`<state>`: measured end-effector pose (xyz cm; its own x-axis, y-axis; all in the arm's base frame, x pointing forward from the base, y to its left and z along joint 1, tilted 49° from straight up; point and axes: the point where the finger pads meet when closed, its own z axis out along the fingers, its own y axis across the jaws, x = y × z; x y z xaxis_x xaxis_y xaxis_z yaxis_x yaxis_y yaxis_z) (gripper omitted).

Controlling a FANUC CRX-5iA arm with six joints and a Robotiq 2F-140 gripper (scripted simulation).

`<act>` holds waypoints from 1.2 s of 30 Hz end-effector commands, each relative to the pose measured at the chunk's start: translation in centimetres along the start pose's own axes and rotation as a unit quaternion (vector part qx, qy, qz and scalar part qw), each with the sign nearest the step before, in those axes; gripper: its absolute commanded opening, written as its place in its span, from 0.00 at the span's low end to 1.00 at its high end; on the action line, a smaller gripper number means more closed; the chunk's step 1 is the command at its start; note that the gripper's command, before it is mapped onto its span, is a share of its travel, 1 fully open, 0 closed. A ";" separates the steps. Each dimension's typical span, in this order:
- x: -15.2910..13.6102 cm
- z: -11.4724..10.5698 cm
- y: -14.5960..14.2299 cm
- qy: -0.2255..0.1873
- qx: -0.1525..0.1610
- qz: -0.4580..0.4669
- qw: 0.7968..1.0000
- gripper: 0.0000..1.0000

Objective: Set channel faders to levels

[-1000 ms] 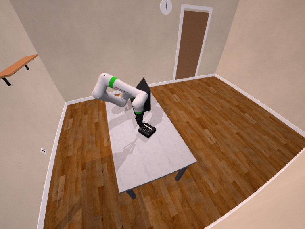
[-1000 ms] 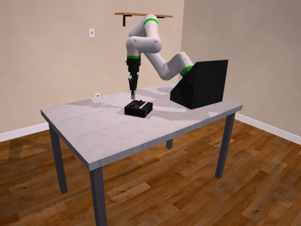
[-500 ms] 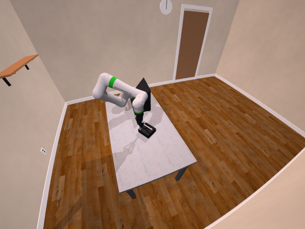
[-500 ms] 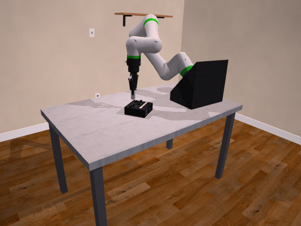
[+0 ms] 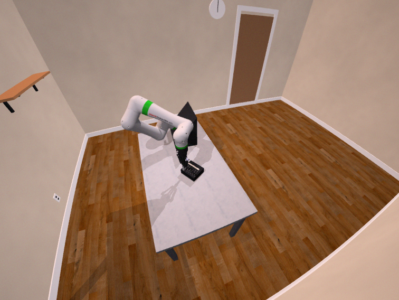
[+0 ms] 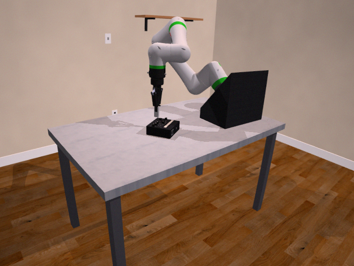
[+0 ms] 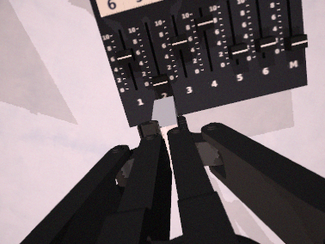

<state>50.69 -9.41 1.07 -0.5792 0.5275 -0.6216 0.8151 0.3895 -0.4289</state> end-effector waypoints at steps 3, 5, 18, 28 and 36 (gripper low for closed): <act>0.0 0.0 0.0 0.000 0.000 0.000 1.000 0.00; 0.0 0.0 0.0 0.000 0.000 0.000 1.000 0.00; 0.0 0.2 0.0 0.000 0.000 0.000 1.000 0.00; 0.0 0.9 0.0 0.000 0.000 0.000 1.000 0.00; 0.0 1.2 0.0 0.000 0.000 0.000 1.000 0.00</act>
